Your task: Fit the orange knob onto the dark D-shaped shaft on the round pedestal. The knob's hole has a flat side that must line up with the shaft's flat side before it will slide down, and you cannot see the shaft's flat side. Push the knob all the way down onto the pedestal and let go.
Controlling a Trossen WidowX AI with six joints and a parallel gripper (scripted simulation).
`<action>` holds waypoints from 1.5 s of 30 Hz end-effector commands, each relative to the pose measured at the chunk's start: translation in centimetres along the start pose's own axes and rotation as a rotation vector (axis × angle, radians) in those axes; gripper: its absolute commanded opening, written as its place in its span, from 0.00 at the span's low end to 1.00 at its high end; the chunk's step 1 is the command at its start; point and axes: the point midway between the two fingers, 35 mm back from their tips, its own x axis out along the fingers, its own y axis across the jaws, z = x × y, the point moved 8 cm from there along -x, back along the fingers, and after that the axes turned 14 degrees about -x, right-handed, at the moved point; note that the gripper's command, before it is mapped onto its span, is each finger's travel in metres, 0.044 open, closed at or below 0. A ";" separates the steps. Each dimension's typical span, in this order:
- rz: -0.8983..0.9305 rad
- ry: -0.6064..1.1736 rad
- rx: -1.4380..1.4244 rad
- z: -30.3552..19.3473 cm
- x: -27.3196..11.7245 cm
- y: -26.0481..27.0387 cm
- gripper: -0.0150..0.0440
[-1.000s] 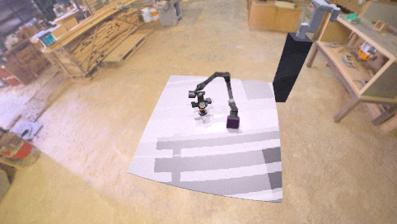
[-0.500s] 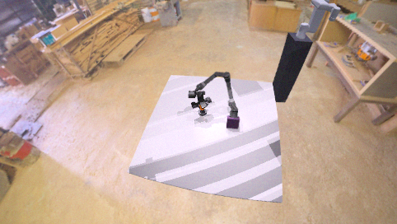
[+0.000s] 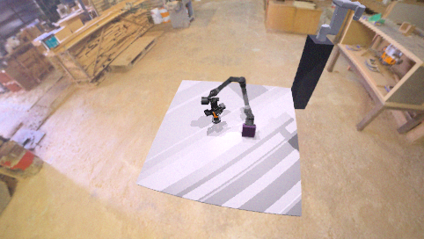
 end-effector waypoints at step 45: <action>0.000 0.001 -0.214 0.0 0.1 0.0 0.25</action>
